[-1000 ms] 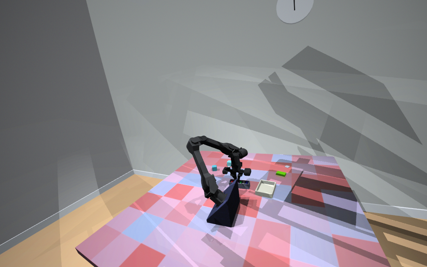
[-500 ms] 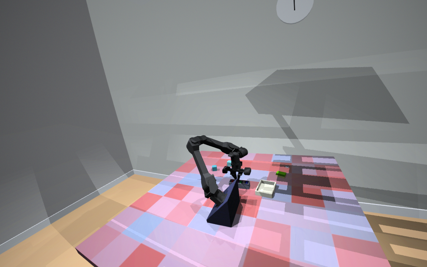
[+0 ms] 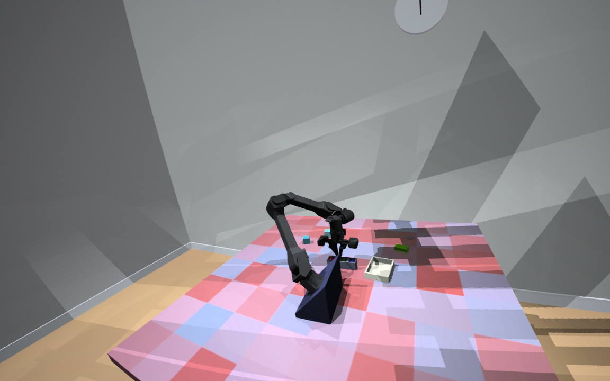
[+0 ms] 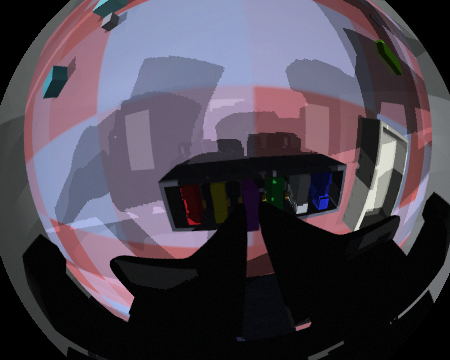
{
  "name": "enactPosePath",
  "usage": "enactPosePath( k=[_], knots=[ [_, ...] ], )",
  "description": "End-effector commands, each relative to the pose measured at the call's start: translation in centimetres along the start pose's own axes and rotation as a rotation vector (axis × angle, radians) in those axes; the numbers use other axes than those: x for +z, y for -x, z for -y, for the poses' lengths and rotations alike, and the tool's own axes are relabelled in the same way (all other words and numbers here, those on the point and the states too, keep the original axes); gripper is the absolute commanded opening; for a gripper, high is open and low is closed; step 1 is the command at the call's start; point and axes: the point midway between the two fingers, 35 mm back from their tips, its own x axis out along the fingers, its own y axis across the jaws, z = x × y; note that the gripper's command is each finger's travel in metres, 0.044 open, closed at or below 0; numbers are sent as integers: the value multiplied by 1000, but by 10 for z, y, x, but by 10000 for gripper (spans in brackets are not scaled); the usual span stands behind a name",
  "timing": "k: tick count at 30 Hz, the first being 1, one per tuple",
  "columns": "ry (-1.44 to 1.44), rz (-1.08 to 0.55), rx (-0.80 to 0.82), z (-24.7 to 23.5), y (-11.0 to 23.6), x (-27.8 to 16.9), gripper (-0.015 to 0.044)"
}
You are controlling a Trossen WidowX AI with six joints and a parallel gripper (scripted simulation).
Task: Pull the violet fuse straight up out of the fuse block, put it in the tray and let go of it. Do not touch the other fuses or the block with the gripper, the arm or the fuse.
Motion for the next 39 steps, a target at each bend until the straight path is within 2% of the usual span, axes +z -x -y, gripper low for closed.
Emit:
enactPosePath(
  k=[1,39],
  knots=[
    [5,2,-3,1,4,1,0],
    [2,4,-2,1,22,0,0]
  ],
)
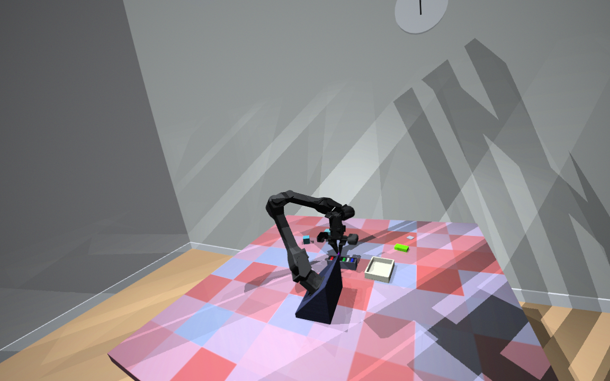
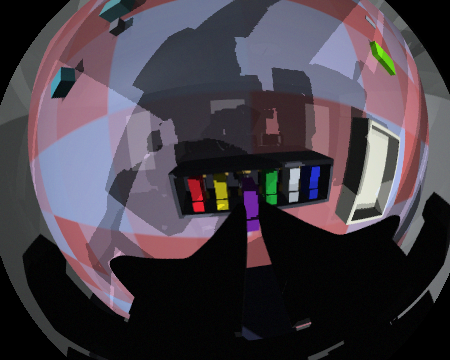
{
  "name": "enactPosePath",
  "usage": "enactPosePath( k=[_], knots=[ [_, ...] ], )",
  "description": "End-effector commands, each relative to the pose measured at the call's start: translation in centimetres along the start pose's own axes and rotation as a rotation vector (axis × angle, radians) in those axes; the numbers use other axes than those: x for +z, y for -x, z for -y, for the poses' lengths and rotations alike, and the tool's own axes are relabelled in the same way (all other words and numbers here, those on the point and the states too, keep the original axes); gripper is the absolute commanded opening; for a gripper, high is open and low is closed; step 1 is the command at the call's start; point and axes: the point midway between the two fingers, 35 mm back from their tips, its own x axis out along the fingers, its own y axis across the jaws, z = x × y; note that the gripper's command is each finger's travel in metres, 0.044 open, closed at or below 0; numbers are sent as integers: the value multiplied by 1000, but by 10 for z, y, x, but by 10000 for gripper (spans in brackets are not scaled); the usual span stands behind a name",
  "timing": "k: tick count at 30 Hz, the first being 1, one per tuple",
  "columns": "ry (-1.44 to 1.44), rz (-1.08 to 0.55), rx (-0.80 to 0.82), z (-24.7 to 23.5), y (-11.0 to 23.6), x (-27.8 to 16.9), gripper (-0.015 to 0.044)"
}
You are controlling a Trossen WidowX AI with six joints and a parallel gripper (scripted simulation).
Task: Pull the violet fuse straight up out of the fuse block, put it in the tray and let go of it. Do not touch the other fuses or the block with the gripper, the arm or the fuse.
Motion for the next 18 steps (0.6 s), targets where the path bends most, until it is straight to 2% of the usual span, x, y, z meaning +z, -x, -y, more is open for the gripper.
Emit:
enactPosePath(
  k=[1,18],
  knots=[
    [6,0,-4,1,3,0,0],
    [5,1,-5,1,22,0,0]
  ],
)
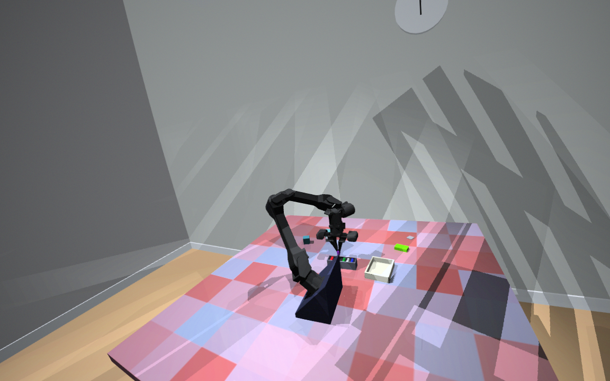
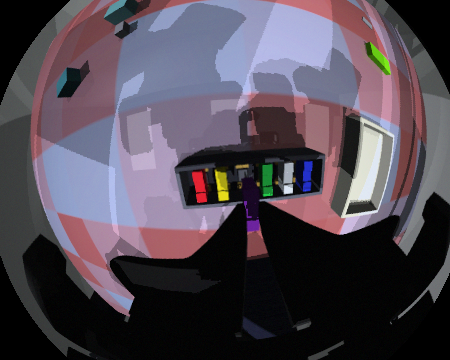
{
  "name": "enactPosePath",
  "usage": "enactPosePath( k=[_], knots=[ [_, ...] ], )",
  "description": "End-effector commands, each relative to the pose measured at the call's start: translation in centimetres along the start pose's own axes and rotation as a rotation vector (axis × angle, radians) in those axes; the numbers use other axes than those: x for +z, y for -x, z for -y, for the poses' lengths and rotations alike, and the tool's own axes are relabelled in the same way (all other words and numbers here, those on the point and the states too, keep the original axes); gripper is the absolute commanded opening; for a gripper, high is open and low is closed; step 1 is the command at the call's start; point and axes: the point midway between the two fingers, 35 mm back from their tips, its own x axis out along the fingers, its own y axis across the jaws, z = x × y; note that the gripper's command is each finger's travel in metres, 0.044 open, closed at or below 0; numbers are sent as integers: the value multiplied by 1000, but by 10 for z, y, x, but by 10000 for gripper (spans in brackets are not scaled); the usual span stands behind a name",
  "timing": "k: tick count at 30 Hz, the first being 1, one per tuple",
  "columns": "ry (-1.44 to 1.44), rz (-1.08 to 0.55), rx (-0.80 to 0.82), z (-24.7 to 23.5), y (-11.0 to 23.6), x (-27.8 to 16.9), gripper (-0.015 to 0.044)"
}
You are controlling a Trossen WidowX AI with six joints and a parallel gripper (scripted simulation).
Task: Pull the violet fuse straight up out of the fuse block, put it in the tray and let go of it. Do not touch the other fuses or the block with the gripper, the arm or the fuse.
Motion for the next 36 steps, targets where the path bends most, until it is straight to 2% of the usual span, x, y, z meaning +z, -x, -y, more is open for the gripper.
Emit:
enactPosePath(
  k=[1,10,36],
  knots=[
    [7,3,-5,1,9,1,0],
    [6,3,-8,8,14,3,0],
    [7,6,-24,152,21,2,0]
  ],
)
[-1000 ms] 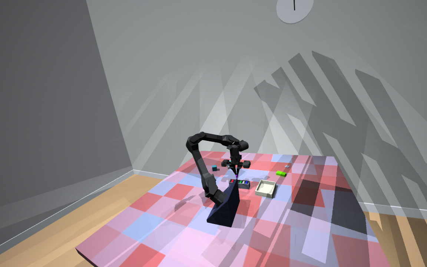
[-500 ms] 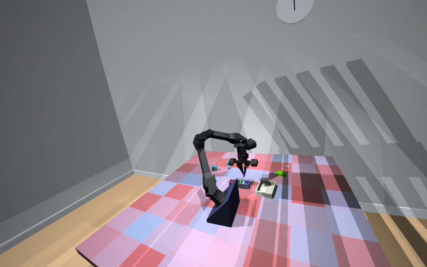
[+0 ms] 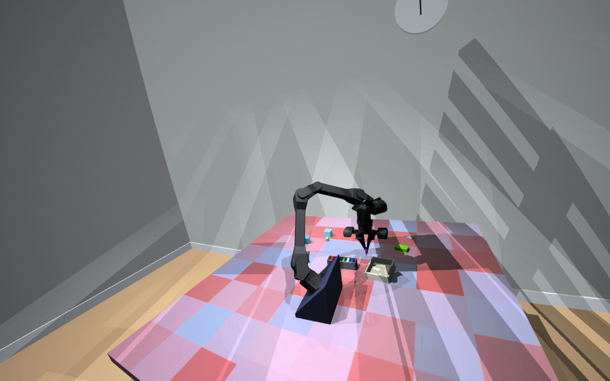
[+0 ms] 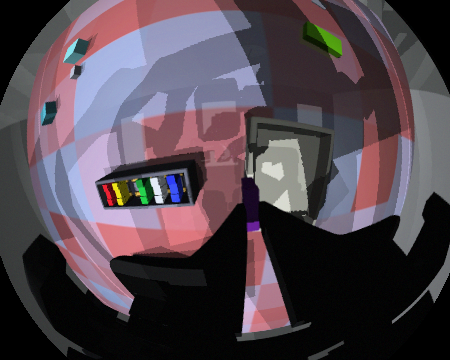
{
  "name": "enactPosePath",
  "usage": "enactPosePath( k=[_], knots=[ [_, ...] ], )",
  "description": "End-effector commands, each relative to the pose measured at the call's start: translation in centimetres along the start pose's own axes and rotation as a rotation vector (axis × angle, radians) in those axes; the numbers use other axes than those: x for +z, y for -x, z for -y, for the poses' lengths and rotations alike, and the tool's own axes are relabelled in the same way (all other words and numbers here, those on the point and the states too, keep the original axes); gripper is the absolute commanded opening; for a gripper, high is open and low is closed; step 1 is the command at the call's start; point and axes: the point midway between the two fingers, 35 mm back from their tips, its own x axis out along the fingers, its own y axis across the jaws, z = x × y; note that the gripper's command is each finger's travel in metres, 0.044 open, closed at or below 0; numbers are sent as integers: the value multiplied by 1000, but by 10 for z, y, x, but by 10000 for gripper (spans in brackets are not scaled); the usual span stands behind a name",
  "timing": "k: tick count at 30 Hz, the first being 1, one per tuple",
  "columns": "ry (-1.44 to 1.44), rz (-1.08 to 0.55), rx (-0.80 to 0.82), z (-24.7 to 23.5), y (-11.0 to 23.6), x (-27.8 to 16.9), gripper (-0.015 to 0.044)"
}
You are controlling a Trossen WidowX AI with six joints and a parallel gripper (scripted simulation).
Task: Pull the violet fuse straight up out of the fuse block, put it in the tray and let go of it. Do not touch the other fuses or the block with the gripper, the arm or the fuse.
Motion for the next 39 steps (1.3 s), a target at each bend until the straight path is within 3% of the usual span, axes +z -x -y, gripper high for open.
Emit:
enactPosePath(
  k=[1,8,39],
  knots=[
    [6,-1,-2,27,-1,-5,0],
    [8,-1,2,57,-5,-14,0],
    [9,-1,4,56,-45,-14,0]
  ],
)
